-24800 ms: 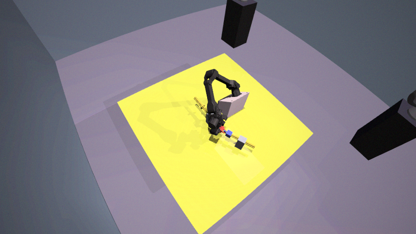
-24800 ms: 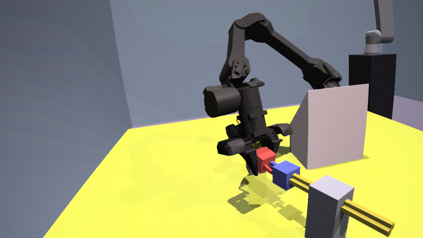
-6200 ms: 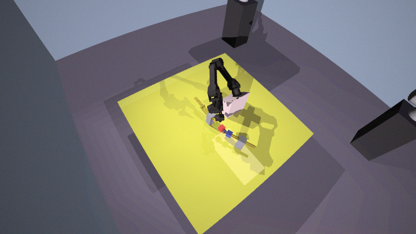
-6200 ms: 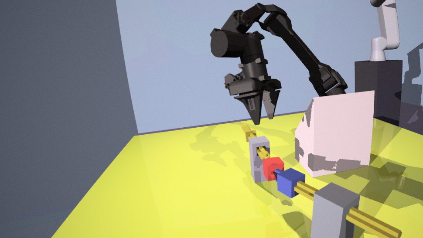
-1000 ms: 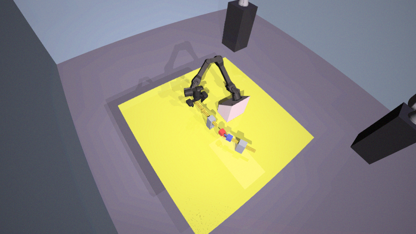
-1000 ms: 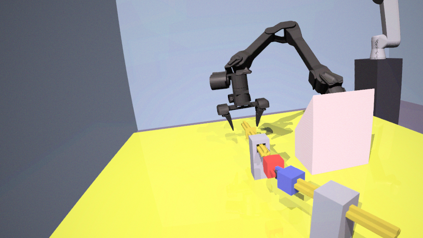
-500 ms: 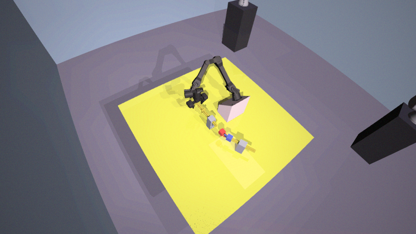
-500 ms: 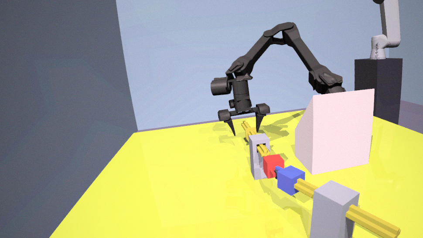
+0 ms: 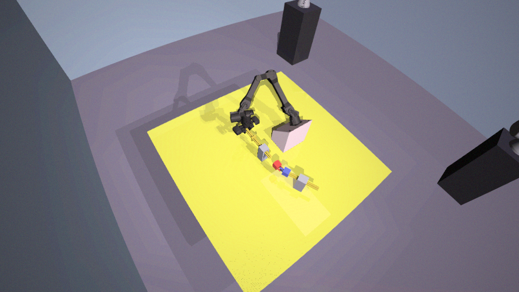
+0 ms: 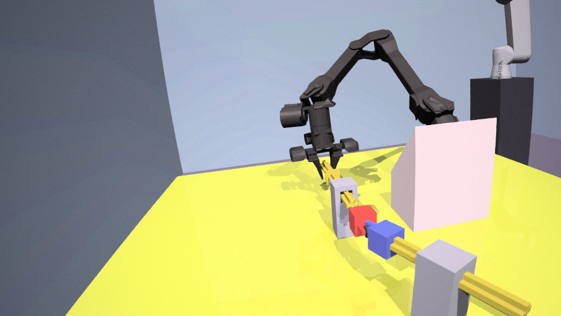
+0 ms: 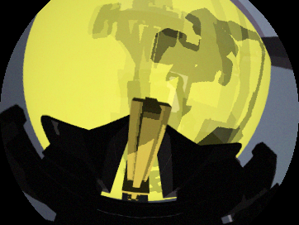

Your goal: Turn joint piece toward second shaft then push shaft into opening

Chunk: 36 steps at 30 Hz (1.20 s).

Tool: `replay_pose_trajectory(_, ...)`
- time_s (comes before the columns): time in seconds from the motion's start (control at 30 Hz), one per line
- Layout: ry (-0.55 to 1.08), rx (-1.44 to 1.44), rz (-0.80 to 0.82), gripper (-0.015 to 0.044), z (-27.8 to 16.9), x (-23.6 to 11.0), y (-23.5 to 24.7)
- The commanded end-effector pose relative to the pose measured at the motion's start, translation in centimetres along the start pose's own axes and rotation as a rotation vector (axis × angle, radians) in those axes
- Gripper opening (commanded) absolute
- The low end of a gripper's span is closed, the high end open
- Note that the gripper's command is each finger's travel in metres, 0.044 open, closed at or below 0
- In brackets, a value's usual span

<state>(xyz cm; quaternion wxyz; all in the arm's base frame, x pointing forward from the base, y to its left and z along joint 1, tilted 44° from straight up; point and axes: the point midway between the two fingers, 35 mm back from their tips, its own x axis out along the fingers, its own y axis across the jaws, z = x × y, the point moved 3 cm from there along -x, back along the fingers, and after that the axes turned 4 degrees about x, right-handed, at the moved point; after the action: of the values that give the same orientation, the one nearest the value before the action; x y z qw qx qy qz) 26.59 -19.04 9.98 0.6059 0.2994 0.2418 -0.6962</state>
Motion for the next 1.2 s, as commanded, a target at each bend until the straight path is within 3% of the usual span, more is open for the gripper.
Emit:
replay_pose_trajectory(0.0,0.005,-0.007,-0.001,0.0102,-0.12,0.09,-0.08)
replay_pose_trajectory(0.57,0.006,-0.007,0.016,0.0067,-0.13,0.05,-0.09)
replay_pose_trajectory(0.83,0.001,-0.002,0.001,0.0,-0.02,0.04,-0.06)
replay_pose_trajectory(1.17,0.004,-0.004,0.018,0.0,-0.81,0.08,-0.17)
